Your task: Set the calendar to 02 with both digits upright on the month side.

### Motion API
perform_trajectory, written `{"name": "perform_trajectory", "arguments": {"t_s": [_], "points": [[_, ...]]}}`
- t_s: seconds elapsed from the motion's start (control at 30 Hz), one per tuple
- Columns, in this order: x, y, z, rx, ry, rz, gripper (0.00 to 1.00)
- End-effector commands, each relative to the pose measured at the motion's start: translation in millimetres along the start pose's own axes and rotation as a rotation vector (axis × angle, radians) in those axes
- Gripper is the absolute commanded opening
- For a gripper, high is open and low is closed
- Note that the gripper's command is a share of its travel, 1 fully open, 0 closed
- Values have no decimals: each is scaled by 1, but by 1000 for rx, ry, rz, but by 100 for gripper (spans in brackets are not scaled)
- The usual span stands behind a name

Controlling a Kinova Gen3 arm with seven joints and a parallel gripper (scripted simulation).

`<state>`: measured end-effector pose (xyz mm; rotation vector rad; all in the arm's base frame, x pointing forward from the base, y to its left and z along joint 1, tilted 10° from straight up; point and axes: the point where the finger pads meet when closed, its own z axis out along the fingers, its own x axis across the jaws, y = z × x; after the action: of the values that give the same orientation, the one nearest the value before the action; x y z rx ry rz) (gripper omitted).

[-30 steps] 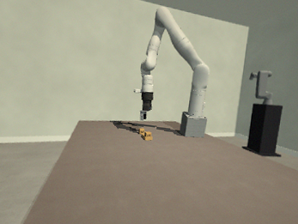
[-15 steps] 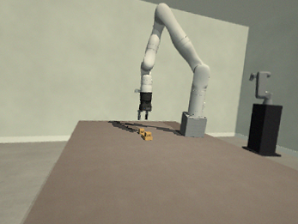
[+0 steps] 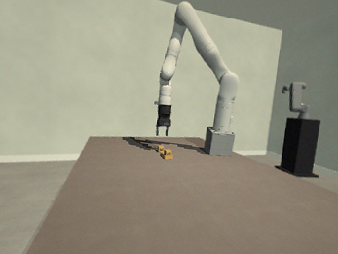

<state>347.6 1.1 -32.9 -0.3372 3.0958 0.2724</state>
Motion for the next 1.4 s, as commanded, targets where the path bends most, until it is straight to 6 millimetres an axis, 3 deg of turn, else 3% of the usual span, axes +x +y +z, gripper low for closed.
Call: {"name": "perform_trajectory", "arguments": {"t_s": [0.0, 0.03, 0.07, 1.37], "points": [[-5, 0, -1, 4, -11, 9, 100], [-5, 0, -1, 4, -11, 9, 100], [-5, 0, -1, 4, -11, 9, 90], [-5, 0, -1, 4, -12, 9, 90]]}}
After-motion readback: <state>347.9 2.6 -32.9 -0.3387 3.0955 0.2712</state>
